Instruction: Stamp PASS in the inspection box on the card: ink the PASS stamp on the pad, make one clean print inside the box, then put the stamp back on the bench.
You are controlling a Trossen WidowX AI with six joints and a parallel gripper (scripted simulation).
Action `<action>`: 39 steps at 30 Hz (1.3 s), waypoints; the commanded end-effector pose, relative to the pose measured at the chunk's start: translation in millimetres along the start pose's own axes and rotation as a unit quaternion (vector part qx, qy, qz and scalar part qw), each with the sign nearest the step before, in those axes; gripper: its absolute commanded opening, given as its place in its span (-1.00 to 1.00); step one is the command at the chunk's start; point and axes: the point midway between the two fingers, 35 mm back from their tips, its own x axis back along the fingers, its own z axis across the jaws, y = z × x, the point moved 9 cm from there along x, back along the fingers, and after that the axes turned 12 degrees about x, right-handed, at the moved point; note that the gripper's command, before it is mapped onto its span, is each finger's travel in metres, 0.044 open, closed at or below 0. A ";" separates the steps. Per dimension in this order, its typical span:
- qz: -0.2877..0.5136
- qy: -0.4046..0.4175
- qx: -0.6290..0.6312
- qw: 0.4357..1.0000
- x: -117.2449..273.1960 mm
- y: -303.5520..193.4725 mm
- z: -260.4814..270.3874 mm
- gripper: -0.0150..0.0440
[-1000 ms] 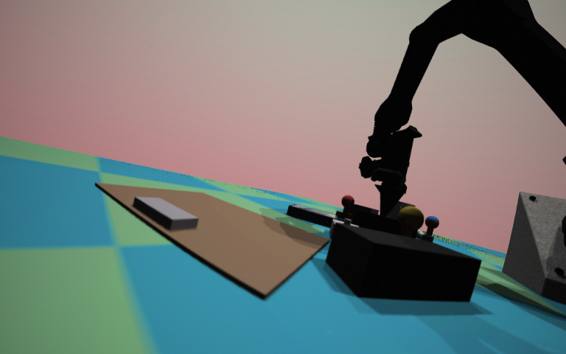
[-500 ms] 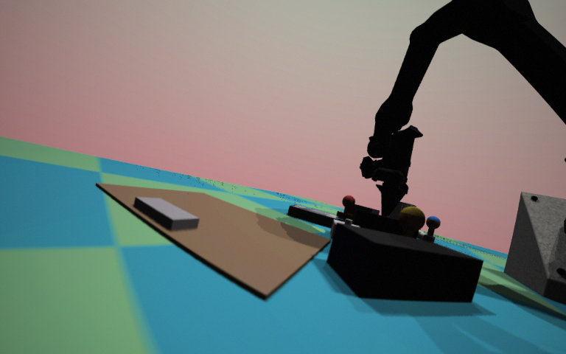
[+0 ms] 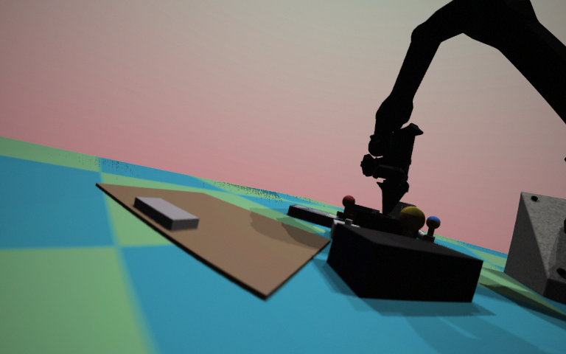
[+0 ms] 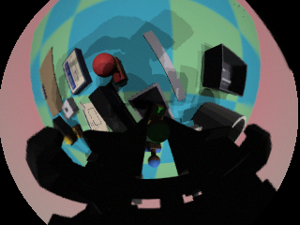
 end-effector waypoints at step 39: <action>0.001 -0.004 0.071 0.997 52.6 10.5 35.5 -0.49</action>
